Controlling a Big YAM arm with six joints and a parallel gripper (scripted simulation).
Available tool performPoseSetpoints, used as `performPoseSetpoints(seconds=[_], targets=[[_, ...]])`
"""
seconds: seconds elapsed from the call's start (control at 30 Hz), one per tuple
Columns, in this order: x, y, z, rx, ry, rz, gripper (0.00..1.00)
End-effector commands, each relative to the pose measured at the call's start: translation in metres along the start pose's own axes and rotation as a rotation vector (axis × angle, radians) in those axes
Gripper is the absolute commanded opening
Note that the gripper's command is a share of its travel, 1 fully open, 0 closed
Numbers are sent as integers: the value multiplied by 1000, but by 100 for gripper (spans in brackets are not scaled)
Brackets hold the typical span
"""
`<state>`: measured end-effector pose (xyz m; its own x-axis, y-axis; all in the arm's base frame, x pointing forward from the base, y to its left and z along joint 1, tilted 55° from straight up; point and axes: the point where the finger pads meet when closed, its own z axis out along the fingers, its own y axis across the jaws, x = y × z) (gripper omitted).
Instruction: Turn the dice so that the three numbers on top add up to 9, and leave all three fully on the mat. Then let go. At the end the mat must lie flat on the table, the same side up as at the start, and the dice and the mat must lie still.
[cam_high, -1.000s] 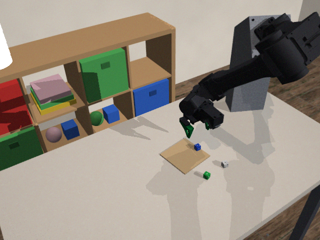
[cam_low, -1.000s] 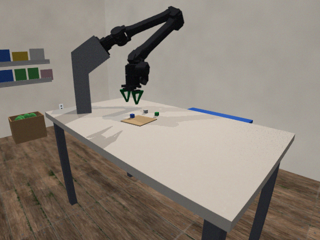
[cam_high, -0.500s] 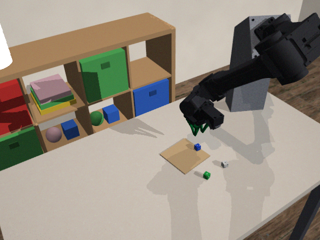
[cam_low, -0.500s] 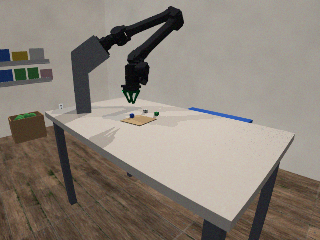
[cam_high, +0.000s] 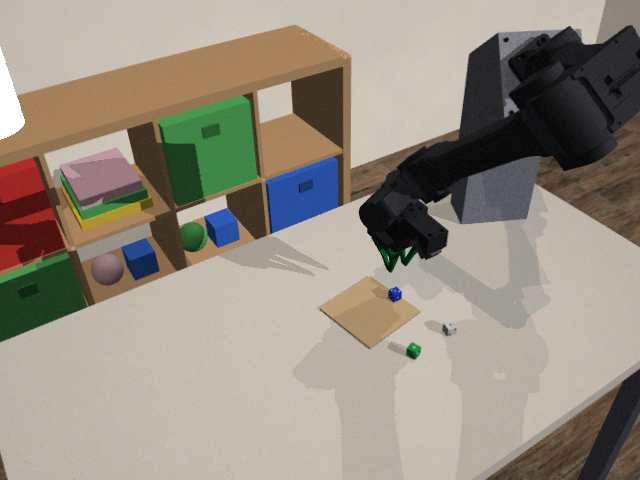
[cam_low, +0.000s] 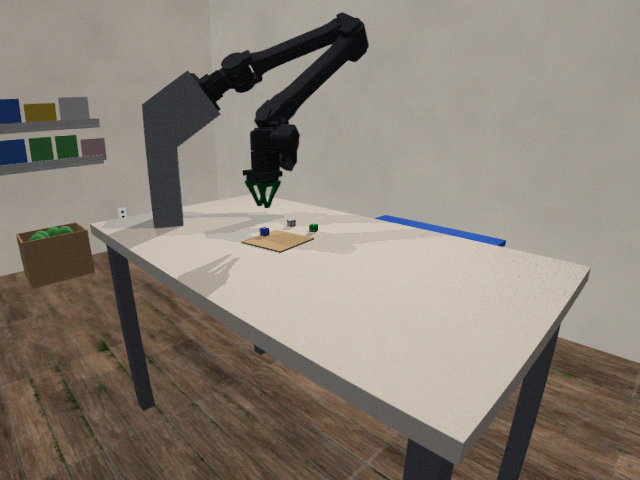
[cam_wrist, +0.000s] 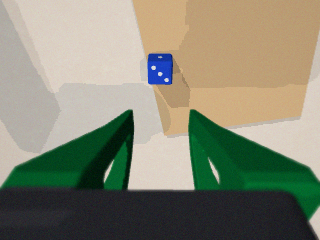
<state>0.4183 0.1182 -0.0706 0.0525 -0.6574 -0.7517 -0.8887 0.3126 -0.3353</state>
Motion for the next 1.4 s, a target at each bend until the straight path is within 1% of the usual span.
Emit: performPoseSetpoints(seconds=[0.0, 0.3, 0.47, 0.87, 0.9, 0.97, 1.37], targets=[[-2, 5, -4, -4, 2, 11, 34], [-2, 5, -2, -6, 1, 10, 34], [-1, 6, 5, -9, -2, 7, 34], [-1, 4, 14, -5, -2, 4, 34], [1, 13, 13, -18, 3, 16, 34], [-2, 3, 19, -4, -3, 2, 34], [-2, 3, 38, -4, -3, 3, 34]])
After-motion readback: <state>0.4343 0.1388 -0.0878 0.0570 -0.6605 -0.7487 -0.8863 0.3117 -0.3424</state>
